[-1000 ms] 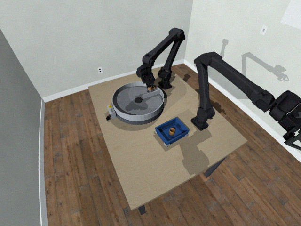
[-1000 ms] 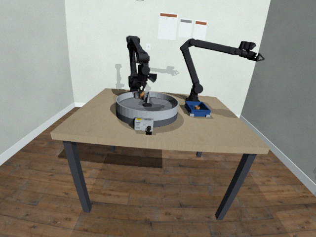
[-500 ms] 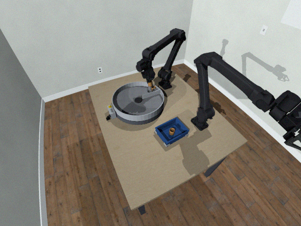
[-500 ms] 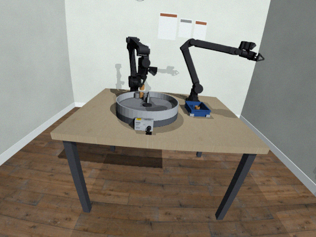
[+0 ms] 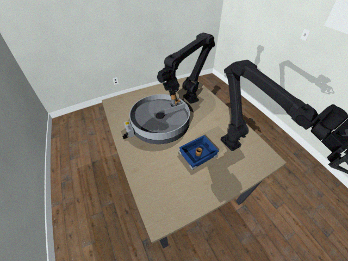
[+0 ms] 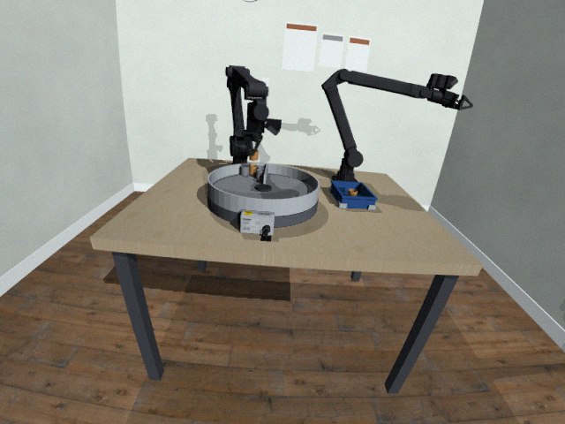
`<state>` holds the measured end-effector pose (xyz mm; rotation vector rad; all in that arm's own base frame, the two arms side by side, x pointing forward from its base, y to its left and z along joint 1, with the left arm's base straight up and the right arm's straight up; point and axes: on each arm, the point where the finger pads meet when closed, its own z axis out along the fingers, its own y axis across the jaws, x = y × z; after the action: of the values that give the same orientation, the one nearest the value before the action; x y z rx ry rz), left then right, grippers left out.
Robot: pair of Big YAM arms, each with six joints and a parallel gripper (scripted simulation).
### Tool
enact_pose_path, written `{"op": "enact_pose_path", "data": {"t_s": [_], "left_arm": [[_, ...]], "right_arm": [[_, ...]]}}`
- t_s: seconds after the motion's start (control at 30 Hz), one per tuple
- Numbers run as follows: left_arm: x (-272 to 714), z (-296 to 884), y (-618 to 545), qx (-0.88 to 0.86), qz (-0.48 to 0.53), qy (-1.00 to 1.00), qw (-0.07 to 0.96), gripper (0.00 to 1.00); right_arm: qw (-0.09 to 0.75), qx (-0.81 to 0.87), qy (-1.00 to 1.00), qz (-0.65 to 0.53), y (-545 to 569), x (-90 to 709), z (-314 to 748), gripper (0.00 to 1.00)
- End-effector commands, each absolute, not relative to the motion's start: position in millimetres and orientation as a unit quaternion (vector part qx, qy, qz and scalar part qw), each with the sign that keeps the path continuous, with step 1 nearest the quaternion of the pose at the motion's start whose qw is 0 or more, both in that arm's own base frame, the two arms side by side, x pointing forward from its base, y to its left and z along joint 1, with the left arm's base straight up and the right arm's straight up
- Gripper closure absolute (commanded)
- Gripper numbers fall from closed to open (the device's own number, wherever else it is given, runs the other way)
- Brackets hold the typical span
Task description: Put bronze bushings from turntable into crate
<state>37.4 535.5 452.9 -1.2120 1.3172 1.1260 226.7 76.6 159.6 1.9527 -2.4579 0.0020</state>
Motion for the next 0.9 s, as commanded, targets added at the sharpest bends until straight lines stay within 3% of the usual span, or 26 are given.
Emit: {"op": "enact_pose_path", "data": {"t_s": [0.0,0.87], "left_arm": [[34.9,500.5,543.8,-0.484,0.484,0.516,0.516,0.00],[34.9,500.5,543.8,-0.484,0.484,0.516,0.516,0.00]], "right_arm": [[-0.013,0.624,-0.782,0.004,80.5,235.9,174.3,1.00],[-0.014,0.624,-0.782,0.004,82.9,236.3,175.0,1.00]]}}
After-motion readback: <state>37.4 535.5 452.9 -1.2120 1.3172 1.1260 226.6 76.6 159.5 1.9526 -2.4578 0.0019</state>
